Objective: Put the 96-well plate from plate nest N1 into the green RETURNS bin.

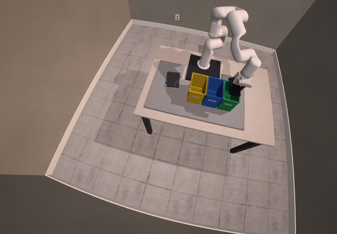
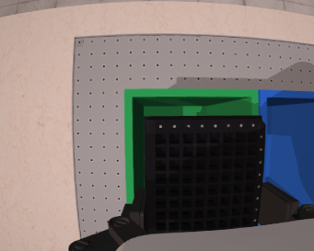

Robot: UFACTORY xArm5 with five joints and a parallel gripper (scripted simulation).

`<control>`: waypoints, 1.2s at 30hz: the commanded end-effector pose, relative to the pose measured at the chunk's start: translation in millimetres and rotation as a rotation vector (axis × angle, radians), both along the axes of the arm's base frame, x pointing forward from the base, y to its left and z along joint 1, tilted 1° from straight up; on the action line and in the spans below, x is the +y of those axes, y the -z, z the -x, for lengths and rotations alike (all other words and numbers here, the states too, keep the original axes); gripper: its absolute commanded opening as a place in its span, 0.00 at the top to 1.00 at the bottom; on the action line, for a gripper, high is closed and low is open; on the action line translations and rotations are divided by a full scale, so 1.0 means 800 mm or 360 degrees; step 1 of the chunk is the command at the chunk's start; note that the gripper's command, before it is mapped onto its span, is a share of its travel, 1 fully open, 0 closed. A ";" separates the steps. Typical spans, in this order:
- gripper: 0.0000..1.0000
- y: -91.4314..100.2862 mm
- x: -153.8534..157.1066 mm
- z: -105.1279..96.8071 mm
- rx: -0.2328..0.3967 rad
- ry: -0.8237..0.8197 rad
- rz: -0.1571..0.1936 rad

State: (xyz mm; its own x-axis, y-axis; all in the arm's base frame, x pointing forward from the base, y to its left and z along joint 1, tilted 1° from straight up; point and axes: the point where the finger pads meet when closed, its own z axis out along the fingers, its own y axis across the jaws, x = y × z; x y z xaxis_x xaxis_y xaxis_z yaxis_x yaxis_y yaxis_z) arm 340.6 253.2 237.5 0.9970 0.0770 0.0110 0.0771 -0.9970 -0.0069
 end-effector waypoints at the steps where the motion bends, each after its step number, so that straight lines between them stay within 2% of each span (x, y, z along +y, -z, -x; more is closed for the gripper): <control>1: 1.00 -0.002 0.000 -0.001 -0.0005 0.0000 -0.0004; 15: 1.00 -0.002 0.000 -0.001 -0.0005 0.0000 -0.0004; 28: 1.00 0.021 0.000 -0.001 -0.0005 0.0000 -0.0004; 36: 1.00 0.021 0.000 -0.001 -0.0005 0.0000 -0.0004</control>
